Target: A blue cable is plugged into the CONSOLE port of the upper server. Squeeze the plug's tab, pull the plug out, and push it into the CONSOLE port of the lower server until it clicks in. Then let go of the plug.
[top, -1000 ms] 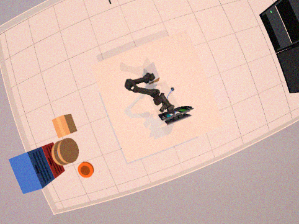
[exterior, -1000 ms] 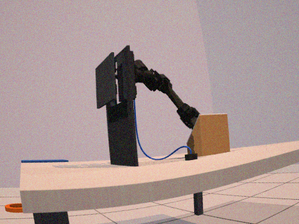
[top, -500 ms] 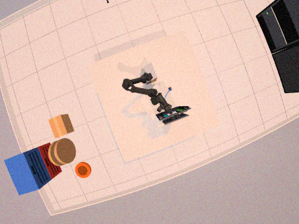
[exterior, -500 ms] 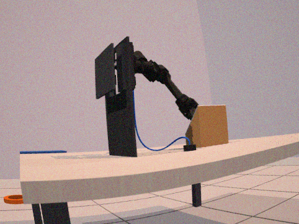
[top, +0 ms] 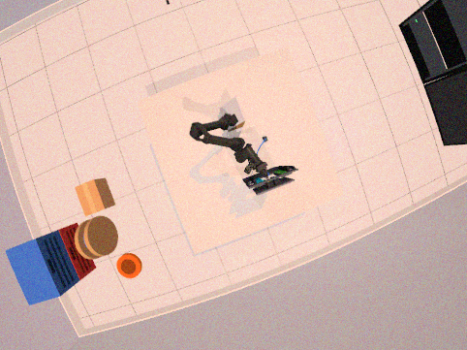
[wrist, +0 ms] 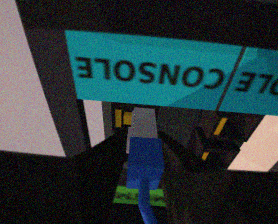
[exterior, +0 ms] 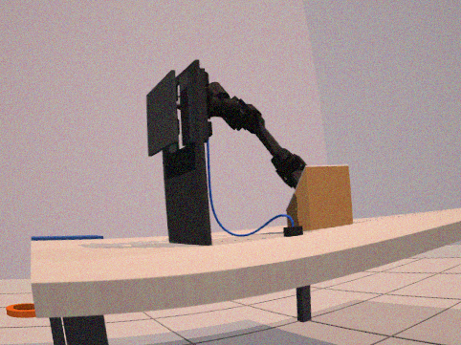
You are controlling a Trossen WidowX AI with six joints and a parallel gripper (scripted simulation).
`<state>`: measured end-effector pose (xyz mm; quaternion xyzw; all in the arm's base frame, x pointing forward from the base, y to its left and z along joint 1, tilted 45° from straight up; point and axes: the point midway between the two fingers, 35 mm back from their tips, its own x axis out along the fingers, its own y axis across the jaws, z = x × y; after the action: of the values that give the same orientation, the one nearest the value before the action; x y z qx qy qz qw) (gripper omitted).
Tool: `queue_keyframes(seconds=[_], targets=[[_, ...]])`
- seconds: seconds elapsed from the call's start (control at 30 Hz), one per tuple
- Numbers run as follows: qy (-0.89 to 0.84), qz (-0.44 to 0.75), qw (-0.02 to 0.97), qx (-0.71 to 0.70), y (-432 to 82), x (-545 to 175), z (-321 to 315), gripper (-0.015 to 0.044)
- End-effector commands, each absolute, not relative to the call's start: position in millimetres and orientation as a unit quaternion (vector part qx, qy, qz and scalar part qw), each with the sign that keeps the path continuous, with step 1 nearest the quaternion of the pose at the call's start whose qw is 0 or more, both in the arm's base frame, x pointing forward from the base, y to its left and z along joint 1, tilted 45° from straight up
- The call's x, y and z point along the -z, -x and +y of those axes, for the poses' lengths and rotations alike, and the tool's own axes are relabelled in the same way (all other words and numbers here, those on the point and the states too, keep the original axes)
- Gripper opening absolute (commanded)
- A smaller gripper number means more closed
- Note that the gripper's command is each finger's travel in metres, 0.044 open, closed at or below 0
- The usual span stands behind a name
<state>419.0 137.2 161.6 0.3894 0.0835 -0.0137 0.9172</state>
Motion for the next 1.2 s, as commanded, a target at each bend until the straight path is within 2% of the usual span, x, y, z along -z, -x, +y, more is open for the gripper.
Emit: queue_keyframes(seconds=[0.0,1.17], targets=[[-0.388,0.084,0.918,0.015,-415.5,-161.2,137.5,0.0],[-0.388,0.084,0.918,0.015,-398.0,-160.8,140.0,0.0]])
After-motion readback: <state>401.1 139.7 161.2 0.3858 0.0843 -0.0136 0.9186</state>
